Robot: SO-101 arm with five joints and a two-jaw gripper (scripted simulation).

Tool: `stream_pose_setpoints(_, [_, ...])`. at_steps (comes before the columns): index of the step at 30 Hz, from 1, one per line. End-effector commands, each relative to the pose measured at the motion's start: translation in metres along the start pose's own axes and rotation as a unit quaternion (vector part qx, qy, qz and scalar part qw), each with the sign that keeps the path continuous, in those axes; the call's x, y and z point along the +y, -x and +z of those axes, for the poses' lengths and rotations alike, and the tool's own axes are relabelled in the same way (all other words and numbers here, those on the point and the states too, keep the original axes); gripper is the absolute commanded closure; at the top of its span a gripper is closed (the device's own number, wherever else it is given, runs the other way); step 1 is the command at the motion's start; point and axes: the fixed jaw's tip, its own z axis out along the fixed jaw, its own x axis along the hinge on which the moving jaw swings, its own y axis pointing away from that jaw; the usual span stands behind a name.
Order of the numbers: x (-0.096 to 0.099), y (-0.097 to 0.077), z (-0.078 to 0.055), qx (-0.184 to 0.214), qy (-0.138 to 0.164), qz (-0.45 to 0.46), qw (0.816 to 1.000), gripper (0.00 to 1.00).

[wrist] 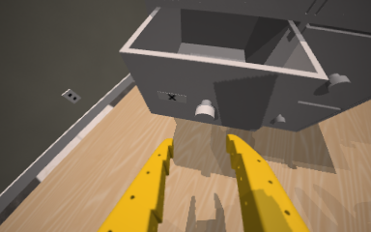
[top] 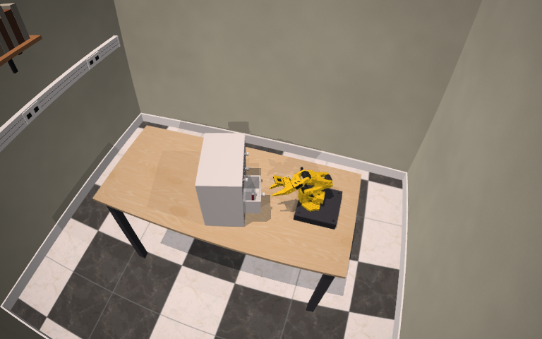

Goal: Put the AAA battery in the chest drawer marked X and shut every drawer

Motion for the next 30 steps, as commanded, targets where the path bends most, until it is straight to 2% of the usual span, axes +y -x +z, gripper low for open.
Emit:
stream_pose_setpoints(1, [-0.003,-0.003,0.003,0.005,-0.006,0.005,1.0,0.79])
stream_pose_setpoints(27, [-0.004,-0.005,0.004,0.005,-0.009,0.006,1.0,0.79])
stream_pose_setpoints(30, [-0.005,-0.003,0.013,0.005,-0.012,0.008,1.0,0.79])
